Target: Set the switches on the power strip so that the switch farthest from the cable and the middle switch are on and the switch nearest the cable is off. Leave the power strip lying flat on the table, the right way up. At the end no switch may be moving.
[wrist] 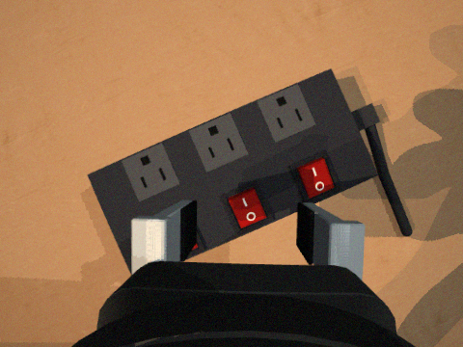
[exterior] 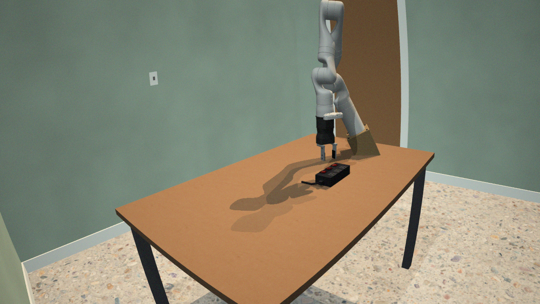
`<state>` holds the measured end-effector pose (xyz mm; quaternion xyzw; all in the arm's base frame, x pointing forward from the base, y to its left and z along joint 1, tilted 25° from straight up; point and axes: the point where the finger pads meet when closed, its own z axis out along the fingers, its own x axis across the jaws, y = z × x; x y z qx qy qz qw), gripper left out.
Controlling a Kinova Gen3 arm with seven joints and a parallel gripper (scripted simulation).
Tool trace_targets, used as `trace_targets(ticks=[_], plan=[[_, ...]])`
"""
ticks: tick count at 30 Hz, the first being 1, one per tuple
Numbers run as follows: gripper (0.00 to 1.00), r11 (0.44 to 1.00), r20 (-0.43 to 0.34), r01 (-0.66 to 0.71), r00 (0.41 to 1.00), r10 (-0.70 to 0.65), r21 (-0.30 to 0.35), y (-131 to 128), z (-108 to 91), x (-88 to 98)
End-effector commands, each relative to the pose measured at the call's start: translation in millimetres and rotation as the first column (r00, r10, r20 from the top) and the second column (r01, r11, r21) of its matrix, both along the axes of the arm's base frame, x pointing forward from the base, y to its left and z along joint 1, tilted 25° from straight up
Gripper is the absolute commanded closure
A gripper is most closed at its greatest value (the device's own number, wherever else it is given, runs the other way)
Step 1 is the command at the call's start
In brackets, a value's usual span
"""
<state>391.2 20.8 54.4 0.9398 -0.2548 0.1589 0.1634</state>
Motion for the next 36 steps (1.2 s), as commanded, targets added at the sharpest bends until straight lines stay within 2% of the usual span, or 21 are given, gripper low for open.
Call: trace_targets(ticks=[1, 25, 30, 36], plan=[[0.00, 1.000, 0.005, 0.007, 1.000, -0.007, 0.005, 0, -0.1, -0.3], [0.00, 1.000, -0.008, -0.012, 1.000, 0.012, -0.002, 1, 1.3, -0.4], [0.00, 0.994, -0.059, -0.110, 0.992, 0.110, -0.009, 14, 19.1, 1.9], [0.00, 0.954, -0.171, -0.298, 0.942, 0.289, -0.034, 27, 63.4, 0.8]])
